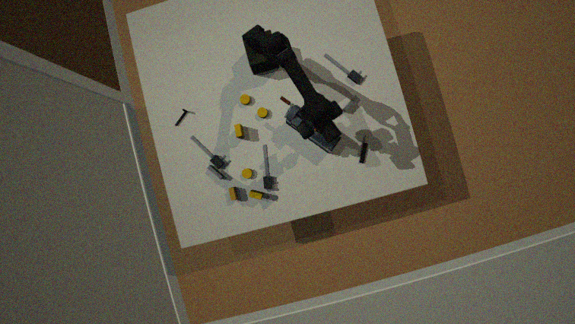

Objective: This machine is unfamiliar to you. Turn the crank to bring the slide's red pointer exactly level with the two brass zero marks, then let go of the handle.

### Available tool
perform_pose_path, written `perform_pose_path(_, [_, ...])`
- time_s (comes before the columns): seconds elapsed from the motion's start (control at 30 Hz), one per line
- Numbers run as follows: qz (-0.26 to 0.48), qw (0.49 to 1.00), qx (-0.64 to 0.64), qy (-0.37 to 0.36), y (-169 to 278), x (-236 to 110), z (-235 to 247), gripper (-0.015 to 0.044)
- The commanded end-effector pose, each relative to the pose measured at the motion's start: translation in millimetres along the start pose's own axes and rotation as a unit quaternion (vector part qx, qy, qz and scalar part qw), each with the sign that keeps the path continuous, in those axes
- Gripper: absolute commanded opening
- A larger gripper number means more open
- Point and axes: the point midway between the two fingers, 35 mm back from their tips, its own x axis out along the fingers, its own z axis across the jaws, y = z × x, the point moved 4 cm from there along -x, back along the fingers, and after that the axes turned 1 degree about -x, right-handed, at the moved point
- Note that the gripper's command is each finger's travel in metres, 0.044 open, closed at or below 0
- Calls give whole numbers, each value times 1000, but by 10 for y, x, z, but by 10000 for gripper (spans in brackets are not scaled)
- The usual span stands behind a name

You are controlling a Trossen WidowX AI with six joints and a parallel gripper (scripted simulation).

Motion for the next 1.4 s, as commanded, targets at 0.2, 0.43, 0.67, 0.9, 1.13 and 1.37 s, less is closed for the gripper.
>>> perform_pose_path(0.2, [0,1000,0,0,0,0,-1,177])
perform_pose_path(0.43, [0,1000,0,0,0,0,-1,0])
perform_pose_path(0.67, [0,1000,0,0,0,0,-1,0])
perform_pose_path(0.9, [0,1000,0,0,0,0,0,0])
perform_pose_path(1.13, [0,1000,0,0,0,0,0,79])
perform_pose_path(1.37, [0,1000,0,0,0,0,0,263])
